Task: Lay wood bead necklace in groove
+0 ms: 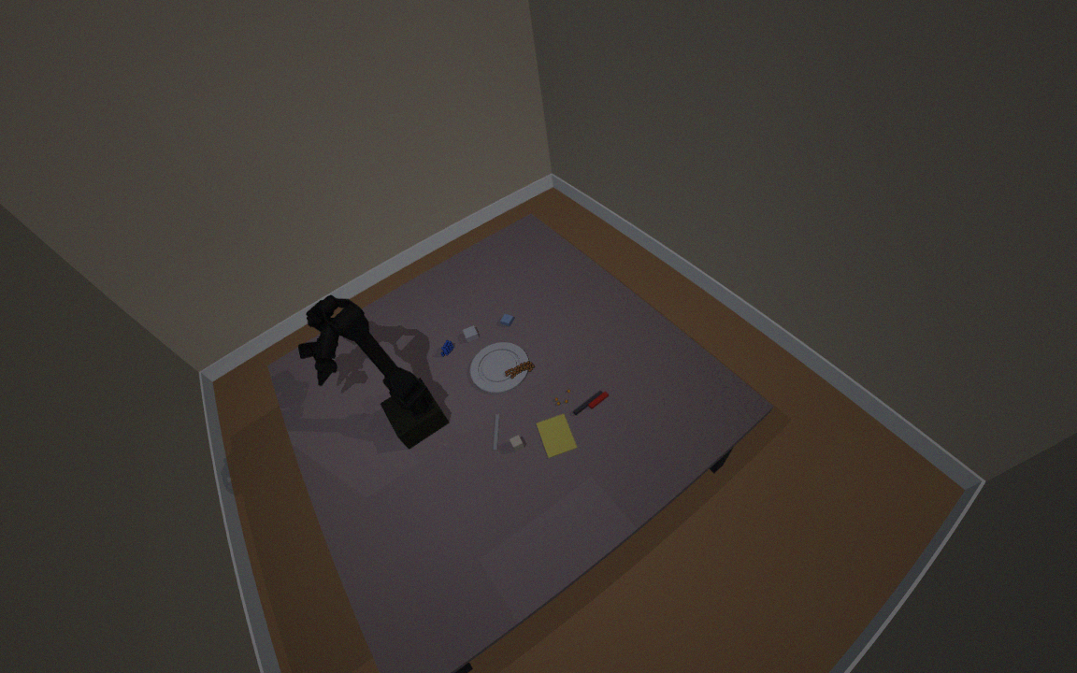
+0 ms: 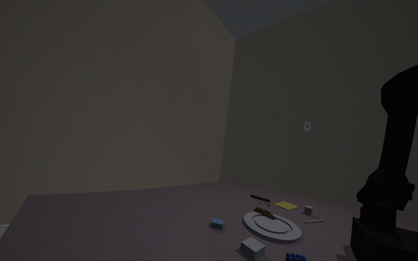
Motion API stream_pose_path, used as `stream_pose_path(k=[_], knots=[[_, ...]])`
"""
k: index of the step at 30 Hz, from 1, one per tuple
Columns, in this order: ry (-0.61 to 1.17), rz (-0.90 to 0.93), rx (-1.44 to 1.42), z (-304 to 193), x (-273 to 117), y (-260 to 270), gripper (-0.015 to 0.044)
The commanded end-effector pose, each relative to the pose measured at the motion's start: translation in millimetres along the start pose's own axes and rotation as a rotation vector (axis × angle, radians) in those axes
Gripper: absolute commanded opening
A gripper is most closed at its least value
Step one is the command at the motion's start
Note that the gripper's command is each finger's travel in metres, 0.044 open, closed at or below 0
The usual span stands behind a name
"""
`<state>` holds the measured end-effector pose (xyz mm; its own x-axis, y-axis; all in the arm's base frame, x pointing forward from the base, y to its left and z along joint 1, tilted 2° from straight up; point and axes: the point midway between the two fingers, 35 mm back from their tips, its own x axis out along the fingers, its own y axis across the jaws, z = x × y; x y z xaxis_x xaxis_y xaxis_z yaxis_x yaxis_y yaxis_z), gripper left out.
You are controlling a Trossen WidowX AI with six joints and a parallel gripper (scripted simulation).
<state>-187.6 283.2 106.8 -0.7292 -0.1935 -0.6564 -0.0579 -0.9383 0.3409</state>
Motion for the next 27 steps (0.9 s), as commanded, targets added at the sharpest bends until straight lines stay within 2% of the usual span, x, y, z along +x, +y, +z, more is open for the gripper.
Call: stream_pose_path(k=[1,14,27], knots=[[0.003,-0.059,0.085,-14,-15,-16,0.0250],[-0.005,-0.278,0.384,-75,-80,-60,0.0250],[-0.020,-0.479,0.664,-150,-143,-78,0.0250]])
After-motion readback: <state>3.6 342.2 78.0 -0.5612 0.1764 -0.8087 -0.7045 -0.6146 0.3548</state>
